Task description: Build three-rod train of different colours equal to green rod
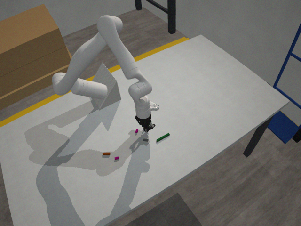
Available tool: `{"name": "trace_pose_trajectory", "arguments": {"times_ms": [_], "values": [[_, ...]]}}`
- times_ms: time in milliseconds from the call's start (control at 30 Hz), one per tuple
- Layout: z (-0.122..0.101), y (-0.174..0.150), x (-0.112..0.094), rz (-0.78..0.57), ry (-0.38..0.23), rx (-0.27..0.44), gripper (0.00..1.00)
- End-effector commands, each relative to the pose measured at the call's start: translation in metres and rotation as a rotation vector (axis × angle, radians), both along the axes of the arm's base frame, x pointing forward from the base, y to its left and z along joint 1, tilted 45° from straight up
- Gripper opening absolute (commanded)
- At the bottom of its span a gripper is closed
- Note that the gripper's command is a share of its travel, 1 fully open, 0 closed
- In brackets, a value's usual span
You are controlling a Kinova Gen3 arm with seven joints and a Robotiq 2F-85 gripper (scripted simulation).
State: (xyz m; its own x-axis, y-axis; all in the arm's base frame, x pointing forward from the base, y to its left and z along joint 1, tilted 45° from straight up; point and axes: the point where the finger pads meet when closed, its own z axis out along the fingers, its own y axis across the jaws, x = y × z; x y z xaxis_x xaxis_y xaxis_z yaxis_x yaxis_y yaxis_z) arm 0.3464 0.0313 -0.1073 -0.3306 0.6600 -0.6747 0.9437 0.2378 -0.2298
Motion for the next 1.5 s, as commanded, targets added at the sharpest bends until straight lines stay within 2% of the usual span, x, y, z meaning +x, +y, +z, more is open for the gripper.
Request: {"name": "trace_pose_trajectory", "arguments": {"times_ms": [0,400,900,1400,1467], "values": [[0.000,0.001,0.000,0.001,-0.001,0.001,0.05],[0.006,0.007,0.000,0.001,-0.001,0.001,0.05],[0.065,0.067,-0.001,0.001,-0.001,0.001,0.05],[0.071,0.072,0.000,0.001,-0.001,0.001,0.05],[0.082,0.063,0.006,-0.006,-0.014,0.001,0.05]]}}
